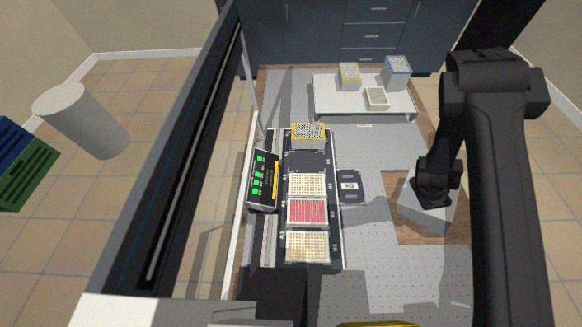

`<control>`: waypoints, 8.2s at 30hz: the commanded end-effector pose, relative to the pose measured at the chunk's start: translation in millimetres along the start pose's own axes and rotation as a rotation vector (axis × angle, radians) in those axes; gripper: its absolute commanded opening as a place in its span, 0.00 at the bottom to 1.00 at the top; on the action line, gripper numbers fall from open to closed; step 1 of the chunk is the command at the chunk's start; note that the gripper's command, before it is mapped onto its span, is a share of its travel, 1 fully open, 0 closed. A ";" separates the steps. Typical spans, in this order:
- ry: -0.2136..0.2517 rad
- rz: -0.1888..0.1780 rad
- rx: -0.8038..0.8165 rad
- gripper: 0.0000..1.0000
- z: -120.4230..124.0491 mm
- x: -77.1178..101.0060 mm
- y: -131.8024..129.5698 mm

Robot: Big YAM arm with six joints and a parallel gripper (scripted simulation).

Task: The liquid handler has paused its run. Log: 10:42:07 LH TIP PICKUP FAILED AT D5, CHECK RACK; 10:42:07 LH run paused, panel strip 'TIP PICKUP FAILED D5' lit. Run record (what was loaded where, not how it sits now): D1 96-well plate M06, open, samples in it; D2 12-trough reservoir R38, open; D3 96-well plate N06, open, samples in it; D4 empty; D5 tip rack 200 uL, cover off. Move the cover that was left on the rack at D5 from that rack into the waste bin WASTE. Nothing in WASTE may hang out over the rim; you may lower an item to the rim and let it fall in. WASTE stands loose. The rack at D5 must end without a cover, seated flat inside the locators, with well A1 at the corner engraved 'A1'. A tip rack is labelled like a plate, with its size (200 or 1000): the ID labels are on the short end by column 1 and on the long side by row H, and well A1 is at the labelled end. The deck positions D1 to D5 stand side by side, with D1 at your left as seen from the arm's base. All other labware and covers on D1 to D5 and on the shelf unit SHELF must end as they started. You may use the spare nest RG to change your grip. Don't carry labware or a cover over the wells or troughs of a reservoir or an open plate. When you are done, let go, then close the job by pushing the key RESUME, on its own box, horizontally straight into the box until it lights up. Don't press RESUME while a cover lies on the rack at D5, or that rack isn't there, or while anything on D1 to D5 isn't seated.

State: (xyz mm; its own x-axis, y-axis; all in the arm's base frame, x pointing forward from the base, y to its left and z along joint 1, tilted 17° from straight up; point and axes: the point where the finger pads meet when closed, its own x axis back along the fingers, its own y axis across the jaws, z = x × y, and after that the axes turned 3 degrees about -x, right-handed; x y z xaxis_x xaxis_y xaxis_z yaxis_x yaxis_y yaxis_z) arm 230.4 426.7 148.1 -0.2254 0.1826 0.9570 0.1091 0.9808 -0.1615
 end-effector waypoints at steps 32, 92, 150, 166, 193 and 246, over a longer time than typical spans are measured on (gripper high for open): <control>-0.011 -0.028 -0.012 0.00 -9.9 -35.6 3.5; -0.020 -0.052 -0.015 0.00 -12.3 -65.6 8.4; -0.011 -0.027 -0.007 0.00 -7.3 -84.8 5.0; -0.013 -0.029 -0.008 0.00 -8.8 -90.8 10.2; -0.016 -0.041 -0.011 1.00 -8.3 -81.7 12.5; -0.028 -0.080 -0.019 1.00 -8.9 -19.9 18.9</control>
State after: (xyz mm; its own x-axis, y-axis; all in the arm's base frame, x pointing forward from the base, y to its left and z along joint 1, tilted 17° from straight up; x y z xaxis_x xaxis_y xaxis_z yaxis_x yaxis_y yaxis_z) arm 243.8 414.0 88.8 -0.2229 0.1863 0.9569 0.1093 0.9801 -0.1654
